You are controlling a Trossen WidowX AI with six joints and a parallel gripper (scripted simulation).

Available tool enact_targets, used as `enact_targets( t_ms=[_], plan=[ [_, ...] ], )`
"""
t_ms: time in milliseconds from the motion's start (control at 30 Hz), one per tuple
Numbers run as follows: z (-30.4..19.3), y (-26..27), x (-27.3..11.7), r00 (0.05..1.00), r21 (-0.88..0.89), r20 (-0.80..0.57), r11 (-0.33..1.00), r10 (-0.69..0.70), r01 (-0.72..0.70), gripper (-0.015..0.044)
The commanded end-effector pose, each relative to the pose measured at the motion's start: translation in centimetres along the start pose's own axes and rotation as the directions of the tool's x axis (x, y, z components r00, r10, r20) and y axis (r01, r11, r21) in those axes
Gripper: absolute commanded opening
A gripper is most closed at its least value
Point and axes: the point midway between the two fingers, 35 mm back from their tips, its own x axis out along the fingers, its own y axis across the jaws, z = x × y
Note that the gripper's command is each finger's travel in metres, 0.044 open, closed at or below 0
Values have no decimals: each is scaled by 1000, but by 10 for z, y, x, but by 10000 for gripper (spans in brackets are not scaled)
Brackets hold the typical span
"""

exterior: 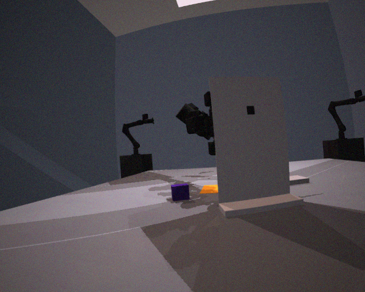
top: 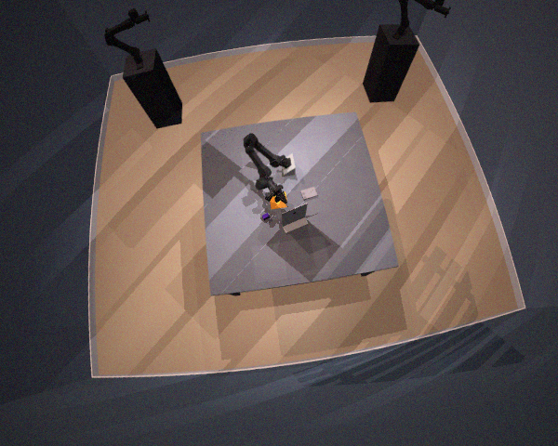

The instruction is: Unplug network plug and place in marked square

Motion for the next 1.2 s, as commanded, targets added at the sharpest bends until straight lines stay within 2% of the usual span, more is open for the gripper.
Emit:
enact_targets(
  t_ms=[0, 500, 1167],
  plan=[
    [-2, -1, -2, 1000, -2, -7, 1000, -1, 1, 0],
    [-2, -1, -9, 1000, -2, -8, 1000, -1, 1, 0],
    [-19, 46, -17, 1000, 1, -8, 1000, -2, 2, 0]
  ],
)
